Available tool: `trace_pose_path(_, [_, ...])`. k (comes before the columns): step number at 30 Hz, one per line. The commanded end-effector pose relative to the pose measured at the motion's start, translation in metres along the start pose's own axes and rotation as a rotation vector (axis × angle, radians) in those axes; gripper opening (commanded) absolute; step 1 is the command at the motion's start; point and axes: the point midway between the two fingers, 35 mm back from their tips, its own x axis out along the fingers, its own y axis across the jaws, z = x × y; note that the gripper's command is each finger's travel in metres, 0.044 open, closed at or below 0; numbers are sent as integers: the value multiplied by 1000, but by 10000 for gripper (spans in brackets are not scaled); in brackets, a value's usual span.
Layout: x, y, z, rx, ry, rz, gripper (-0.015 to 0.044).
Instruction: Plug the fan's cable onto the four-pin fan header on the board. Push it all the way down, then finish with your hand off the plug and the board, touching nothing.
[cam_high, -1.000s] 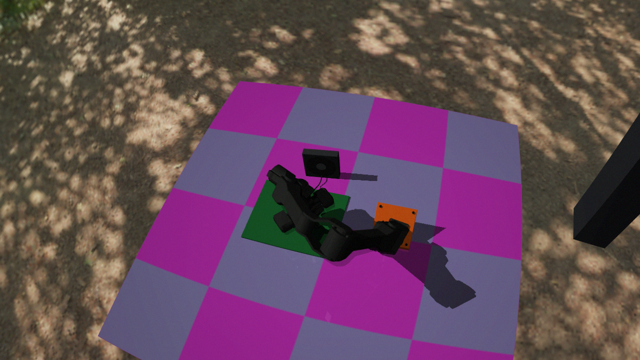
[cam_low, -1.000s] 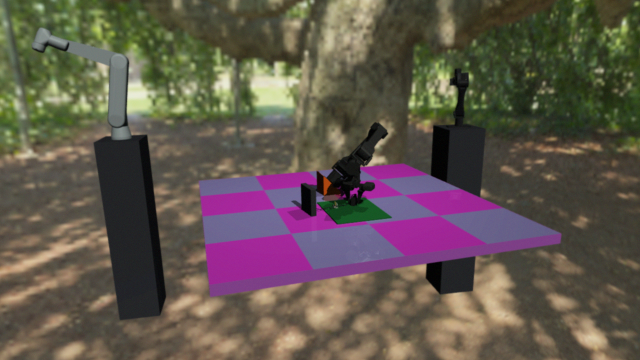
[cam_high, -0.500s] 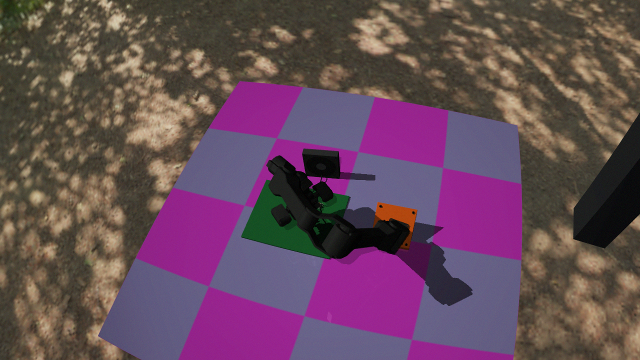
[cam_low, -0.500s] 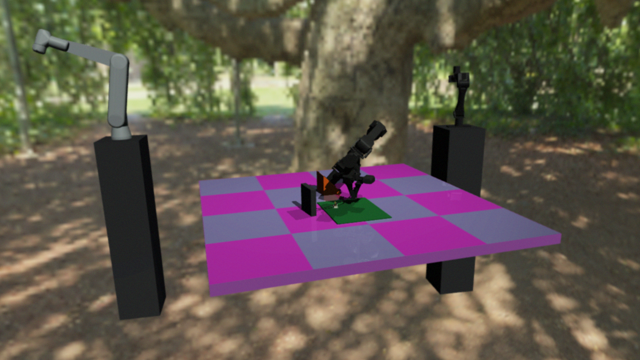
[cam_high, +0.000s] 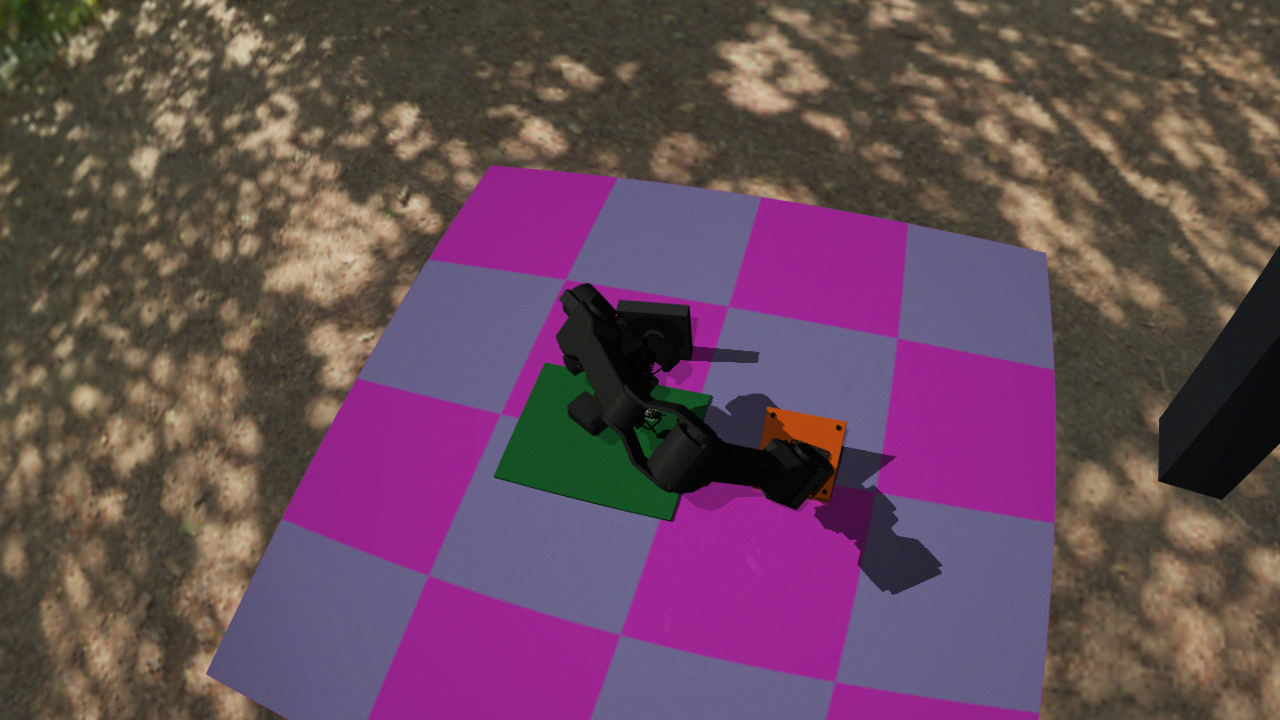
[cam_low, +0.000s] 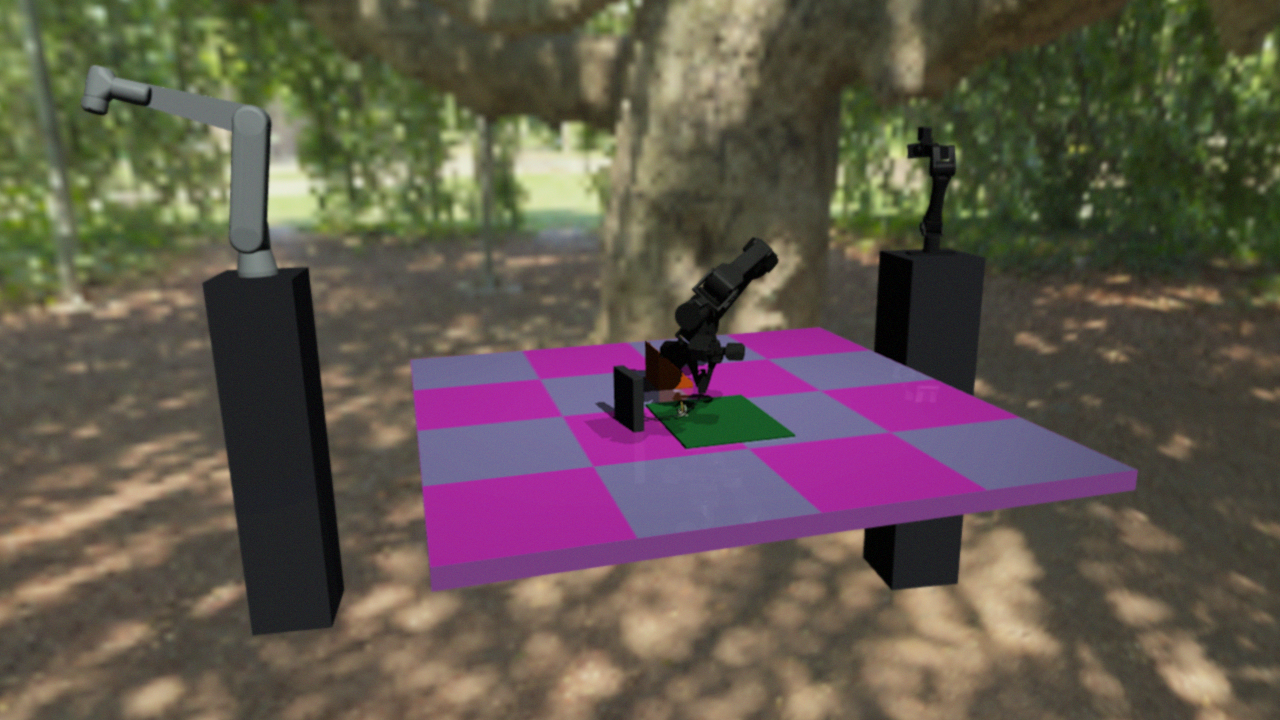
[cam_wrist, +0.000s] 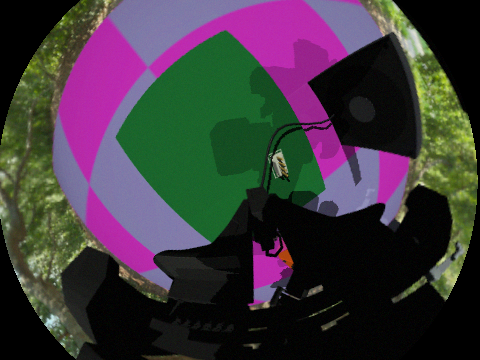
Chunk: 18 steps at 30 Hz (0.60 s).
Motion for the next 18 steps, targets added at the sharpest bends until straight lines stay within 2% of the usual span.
trace_pose_path(1, [-1, -21, 9, -138, -5, -4, 0])
trace_pose_path(6, [0, -44, 15, -282, -4, -3, 0])
trace_pose_path(18, [1, -44, 16, -287, -4, -3, 0])
